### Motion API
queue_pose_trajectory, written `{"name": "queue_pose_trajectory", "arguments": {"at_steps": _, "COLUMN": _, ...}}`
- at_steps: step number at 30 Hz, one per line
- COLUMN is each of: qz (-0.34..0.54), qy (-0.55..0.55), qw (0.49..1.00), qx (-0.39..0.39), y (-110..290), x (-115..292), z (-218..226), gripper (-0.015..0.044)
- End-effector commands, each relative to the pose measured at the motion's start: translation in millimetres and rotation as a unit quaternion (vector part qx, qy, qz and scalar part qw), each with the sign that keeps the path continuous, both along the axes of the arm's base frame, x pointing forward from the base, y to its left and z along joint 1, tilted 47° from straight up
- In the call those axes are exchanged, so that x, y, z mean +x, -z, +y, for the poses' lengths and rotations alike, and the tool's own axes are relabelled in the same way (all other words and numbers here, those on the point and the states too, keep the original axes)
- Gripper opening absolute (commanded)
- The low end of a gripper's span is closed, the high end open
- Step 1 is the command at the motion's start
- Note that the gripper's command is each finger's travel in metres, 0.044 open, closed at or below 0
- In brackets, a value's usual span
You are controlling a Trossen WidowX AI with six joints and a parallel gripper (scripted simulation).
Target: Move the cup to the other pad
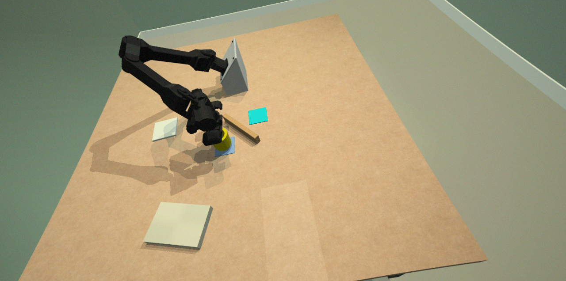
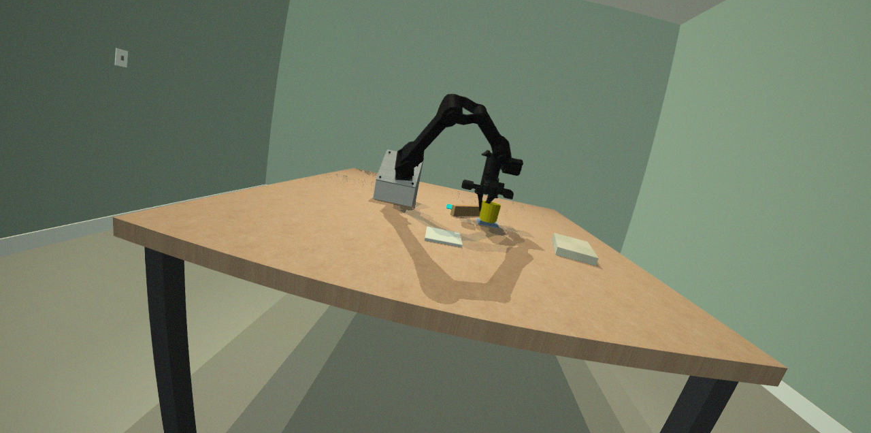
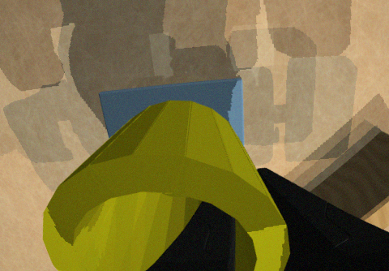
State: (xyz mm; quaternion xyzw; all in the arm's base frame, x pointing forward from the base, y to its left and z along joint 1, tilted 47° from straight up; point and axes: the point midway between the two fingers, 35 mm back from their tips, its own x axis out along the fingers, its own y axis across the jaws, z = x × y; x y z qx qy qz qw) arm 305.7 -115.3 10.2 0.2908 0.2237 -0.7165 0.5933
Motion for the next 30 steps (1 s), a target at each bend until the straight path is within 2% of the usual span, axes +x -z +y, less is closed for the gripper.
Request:
{"name": "queue_pose_trajectory", "arguments": {"at_steps": 1, "qz": -0.007, "qy": -0.003, "qw": 1.0, "qx": 0.002, "y": -8.2, "x": 5.1, "z": 10.2, "gripper": 0.0}}
{"name": "queue_pose_trajectory", "arguments": {"at_steps": 13, "qz": -0.005, "qy": -0.005, "qw": 1.0, "qx": 0.0, "y": -38.6, "x": 6.7, "z": 43.4, "gripper": 0.0}}
{"name": "queue_pose_trajectory", "arguments": {"at_steps": 30, "qz": -0.001, "qy": -0.007, "qw": 1.0, "qx": -0.001, "y": -35.9, "x": 5.6, "z": 41.0, "gripper": 0.0}}
